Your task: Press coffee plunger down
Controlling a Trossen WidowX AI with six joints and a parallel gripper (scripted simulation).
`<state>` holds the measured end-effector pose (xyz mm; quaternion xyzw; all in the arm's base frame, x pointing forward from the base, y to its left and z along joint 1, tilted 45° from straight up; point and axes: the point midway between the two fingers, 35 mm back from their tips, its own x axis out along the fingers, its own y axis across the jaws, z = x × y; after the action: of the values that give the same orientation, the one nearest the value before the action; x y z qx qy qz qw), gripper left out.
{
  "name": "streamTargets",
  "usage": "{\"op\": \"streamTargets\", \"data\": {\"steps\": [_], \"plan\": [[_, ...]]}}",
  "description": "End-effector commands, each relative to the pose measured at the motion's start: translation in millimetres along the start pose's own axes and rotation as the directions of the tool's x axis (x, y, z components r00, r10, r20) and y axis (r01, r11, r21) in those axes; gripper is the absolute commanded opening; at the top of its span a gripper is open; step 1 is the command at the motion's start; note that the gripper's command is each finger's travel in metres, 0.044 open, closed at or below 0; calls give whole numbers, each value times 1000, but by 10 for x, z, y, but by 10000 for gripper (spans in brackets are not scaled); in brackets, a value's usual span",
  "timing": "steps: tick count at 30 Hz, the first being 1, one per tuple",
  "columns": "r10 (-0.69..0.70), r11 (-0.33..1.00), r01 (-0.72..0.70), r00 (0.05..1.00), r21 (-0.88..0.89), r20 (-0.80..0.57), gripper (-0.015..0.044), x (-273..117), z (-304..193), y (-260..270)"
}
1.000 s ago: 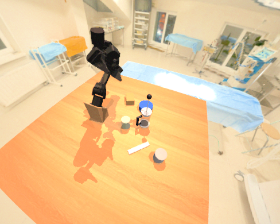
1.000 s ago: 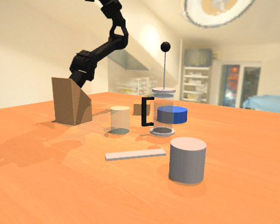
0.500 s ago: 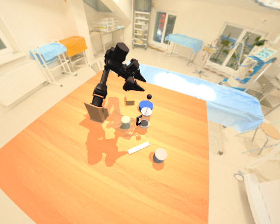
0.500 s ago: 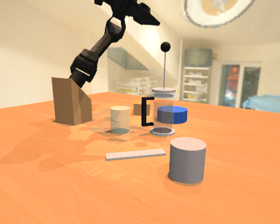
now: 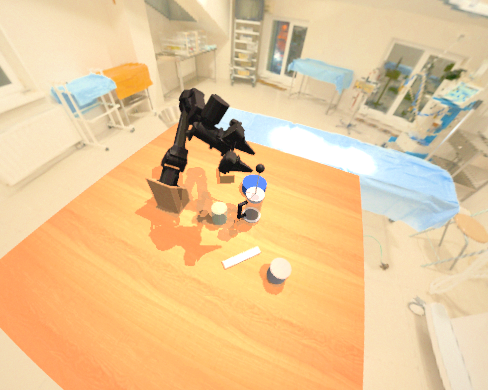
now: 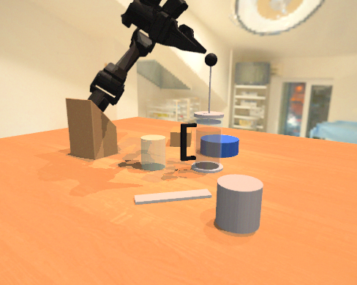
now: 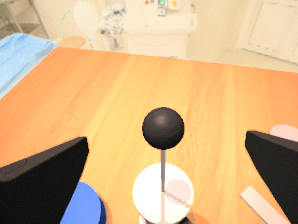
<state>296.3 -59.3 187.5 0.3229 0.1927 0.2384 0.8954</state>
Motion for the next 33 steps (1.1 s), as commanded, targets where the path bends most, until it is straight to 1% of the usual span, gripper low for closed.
{"op": "streamTargets", "data": {"steps": [1, 23, 33], "plan": [[-4, 1000, 4, 1000, 5, -1, 440, 56, -17, -7], [0, 1000, 0, 1000, 4, 5, 440, 377, -14, 8], [0, 1000, 0, 1000, 4, 5, 177, 377, -14, 8]]}}
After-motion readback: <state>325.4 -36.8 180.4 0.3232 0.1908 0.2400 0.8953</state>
